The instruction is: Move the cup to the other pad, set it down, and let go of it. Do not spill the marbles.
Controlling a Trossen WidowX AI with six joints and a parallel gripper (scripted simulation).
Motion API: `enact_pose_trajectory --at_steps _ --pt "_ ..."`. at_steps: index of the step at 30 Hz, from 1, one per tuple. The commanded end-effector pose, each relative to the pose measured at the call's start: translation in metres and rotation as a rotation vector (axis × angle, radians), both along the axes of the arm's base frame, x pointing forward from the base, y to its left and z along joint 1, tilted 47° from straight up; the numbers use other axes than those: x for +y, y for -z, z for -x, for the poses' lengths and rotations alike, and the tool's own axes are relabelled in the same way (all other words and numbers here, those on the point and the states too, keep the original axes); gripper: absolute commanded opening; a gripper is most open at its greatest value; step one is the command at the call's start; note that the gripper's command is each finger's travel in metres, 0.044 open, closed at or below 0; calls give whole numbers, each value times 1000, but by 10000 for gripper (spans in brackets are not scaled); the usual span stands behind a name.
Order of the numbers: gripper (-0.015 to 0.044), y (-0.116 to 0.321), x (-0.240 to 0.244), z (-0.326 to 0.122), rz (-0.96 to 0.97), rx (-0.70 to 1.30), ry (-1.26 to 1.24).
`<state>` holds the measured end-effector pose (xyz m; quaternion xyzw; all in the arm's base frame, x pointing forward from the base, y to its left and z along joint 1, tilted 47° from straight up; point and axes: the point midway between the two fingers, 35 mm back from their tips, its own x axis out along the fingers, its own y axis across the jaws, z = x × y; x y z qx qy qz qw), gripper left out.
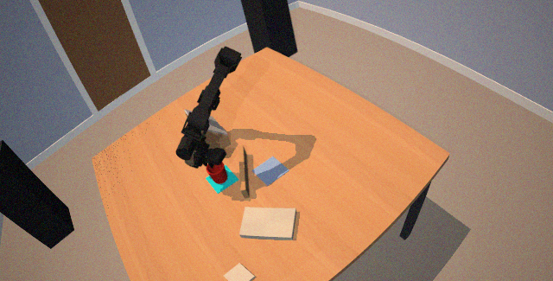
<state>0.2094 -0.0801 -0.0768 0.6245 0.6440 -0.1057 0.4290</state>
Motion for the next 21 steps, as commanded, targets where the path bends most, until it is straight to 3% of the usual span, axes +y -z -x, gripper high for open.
enact_pose_trajectory --at_steps 1,15,21 --pt "128 -6 -7 0 8 -6 -1" --pt "128 -19 -19 5 6 -5 0" --pt "285 -16 -16 5 -1 0 3"
